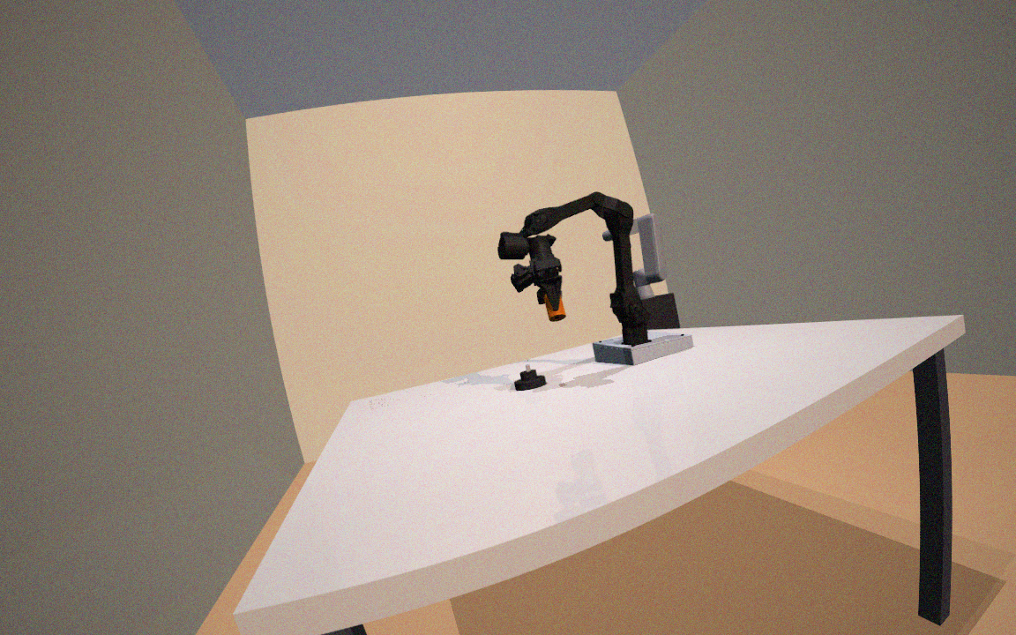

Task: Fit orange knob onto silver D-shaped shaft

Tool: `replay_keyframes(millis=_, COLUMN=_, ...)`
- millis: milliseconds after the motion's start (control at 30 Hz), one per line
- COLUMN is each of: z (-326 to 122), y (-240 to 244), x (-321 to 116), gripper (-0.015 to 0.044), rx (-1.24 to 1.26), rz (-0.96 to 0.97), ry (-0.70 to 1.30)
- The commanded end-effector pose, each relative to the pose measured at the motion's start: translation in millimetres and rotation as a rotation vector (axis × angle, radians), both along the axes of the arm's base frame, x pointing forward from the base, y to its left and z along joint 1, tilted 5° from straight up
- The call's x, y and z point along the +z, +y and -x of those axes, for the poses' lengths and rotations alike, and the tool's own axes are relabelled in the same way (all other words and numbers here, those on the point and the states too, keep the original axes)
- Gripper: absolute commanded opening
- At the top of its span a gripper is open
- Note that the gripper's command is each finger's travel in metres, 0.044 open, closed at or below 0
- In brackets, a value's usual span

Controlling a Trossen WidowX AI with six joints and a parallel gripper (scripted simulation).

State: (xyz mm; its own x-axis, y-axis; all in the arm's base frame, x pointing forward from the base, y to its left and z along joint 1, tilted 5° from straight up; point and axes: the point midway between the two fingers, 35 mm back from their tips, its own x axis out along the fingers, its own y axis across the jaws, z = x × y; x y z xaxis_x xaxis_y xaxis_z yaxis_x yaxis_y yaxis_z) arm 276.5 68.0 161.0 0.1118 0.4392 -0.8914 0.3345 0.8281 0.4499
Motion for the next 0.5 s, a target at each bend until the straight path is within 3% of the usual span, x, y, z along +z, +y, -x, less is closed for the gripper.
replay_keyframes(millis=0, z=-2.1, y=4.0, x=-7.0, gripper=0.0, rx=0.003, rz=0.094, ry=0.033)
replay_keyframes(millis=467, z=-4.8, y=14.7, x=-33.4, gripper=0.0, rx=0.018, rz=0.362, ry=0.133)
